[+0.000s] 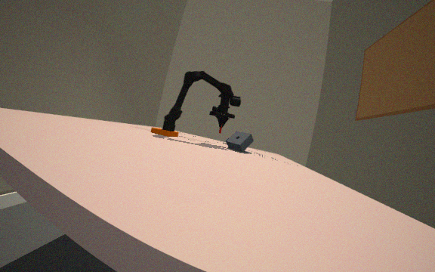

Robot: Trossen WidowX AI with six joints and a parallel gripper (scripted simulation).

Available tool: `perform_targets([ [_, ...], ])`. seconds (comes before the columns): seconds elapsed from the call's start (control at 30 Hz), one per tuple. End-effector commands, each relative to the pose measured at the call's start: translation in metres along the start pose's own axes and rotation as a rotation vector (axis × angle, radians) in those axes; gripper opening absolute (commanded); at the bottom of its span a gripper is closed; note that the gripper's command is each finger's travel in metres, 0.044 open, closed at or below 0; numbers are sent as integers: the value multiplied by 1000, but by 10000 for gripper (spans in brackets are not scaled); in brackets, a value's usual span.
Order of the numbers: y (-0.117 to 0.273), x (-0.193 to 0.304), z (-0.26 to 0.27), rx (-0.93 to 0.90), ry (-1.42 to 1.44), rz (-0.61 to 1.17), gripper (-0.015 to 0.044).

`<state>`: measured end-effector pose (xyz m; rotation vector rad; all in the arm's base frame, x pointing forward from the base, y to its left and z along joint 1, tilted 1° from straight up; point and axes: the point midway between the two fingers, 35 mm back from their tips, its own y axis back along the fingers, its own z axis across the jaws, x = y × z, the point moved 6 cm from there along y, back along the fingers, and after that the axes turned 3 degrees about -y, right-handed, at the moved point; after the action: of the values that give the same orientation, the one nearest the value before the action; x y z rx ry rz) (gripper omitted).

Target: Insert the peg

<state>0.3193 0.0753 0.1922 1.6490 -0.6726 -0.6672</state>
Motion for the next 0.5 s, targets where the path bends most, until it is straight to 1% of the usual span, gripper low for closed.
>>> perform_targets([
  [0.0, -1, 4, 4, 16, -37, -13, 0],
  [0.47, 2, 20, 11, 84, -142, -36, 0],
])
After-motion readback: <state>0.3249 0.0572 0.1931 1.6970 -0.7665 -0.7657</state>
